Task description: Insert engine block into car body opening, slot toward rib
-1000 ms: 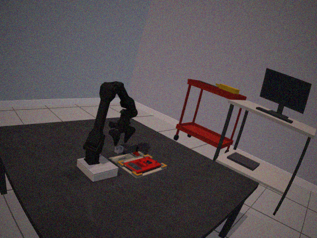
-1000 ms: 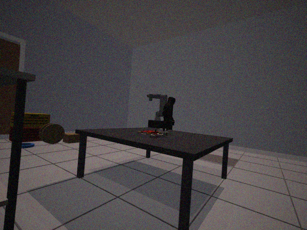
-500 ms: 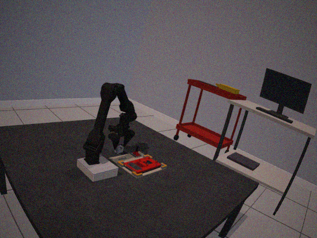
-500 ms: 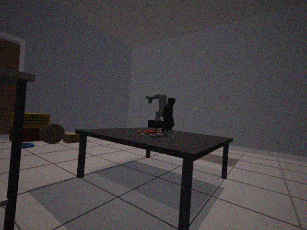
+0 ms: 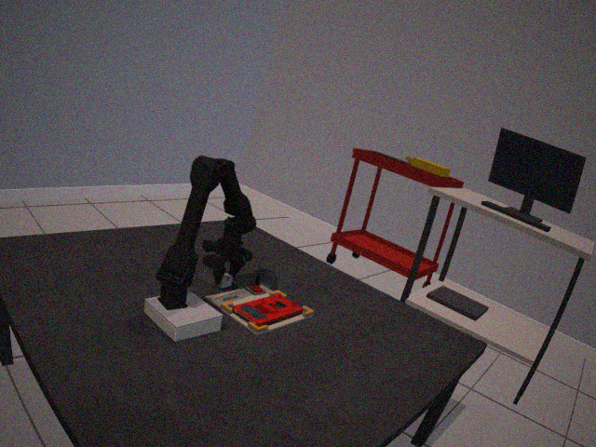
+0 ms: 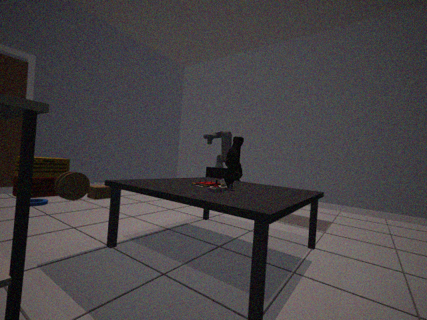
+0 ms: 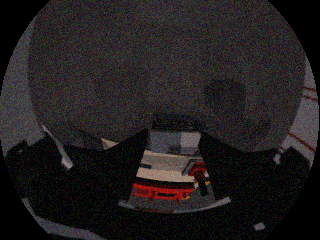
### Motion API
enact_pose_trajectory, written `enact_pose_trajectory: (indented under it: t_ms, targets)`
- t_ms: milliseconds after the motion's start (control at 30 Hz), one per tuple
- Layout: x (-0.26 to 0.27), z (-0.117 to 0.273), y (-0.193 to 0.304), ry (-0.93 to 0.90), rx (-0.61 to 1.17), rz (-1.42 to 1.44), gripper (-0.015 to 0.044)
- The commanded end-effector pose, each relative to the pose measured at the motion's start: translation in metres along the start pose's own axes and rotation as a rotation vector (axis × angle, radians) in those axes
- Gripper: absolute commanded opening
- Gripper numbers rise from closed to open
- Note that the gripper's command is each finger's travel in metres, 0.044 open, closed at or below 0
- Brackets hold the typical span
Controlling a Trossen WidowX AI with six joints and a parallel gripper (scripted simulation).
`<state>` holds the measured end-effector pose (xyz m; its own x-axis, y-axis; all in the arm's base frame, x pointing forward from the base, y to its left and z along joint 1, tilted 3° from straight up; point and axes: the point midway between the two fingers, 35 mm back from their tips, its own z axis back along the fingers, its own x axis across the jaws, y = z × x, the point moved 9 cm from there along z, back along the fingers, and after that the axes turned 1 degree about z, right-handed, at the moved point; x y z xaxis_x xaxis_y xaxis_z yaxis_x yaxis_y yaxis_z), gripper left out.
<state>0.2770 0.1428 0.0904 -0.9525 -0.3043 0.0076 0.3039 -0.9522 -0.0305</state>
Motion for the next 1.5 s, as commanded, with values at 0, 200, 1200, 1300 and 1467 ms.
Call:
enact_pose_trajectory:
  t_ms: [0, 200, 1200, 1300, 1467]
  targets:
    - [0.000, -0.001, 0.000, 0.000, -0.005, -0.005, 0.0204]
    - [0.000, -0.001, 0.000, 0.000, -0.005, -0.005, 0.0164]
    - [-0.005, 0.084, 0.005, 0.001, -0.004, -0.005, 0.0000]
    - [-0.004, 0.093, 0.005, 0.001, -0.004, -0.005, 0.0000]
    - [-0.001, 0.109, 0.007, 0.000, -0.004, -0.005, 0.0000]
